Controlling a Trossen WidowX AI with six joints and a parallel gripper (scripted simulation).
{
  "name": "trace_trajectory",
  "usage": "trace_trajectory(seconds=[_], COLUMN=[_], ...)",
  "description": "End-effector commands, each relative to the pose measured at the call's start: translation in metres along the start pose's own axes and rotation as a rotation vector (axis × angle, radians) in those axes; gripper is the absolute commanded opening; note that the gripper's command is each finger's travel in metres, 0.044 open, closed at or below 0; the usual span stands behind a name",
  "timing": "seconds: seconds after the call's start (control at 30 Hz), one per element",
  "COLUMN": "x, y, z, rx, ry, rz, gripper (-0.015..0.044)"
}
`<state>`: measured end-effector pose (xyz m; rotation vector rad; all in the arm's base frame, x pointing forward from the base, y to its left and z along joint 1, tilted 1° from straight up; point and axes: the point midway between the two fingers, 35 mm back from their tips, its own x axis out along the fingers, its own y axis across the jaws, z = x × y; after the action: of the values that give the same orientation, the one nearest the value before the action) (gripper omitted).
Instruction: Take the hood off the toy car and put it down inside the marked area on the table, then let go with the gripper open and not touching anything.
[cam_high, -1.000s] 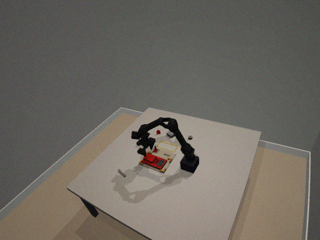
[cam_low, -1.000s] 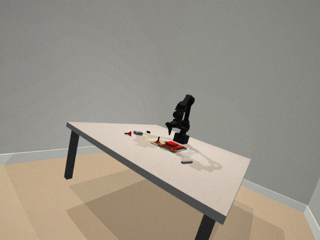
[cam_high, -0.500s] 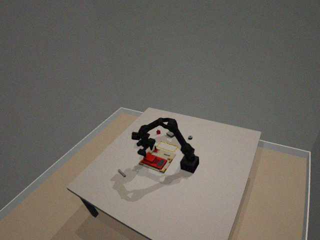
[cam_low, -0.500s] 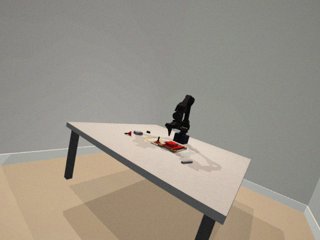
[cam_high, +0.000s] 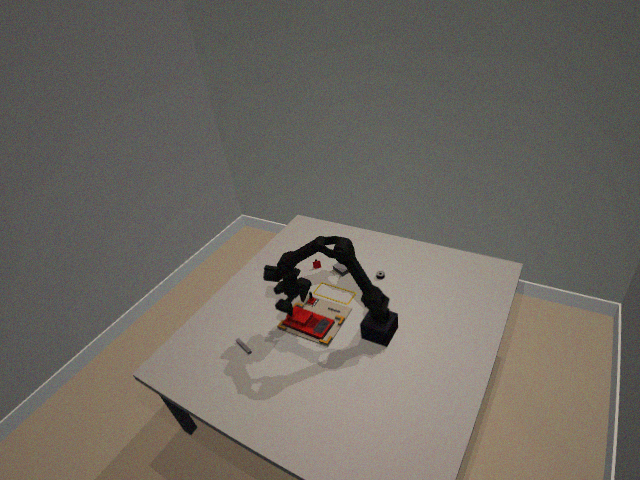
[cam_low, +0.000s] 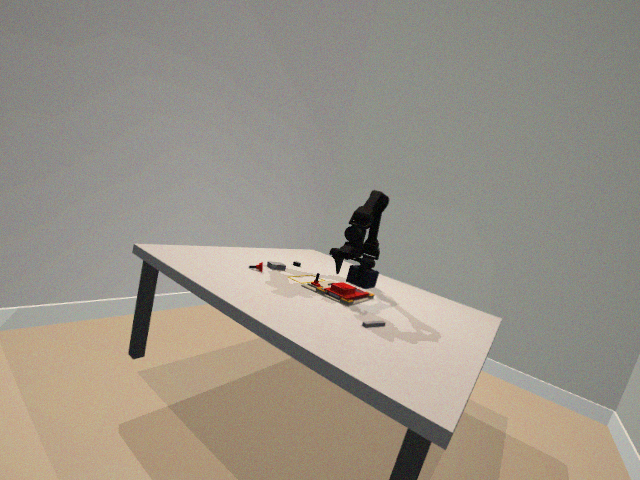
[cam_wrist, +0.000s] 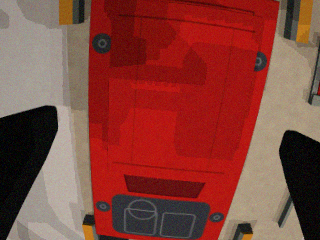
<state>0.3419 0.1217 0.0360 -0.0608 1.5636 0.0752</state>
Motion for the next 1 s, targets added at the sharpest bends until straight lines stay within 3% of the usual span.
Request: trace_trajectory(seconds=[0.0,0.97], x=[0.004,0.020], y=[-0.001,-0.002], z=[-0.001,-0.002], rx=[0.003,0.003], ry=[0.002,0.002], rz=[-0.006,-0.006], gripper=[0.0440,0.0440])
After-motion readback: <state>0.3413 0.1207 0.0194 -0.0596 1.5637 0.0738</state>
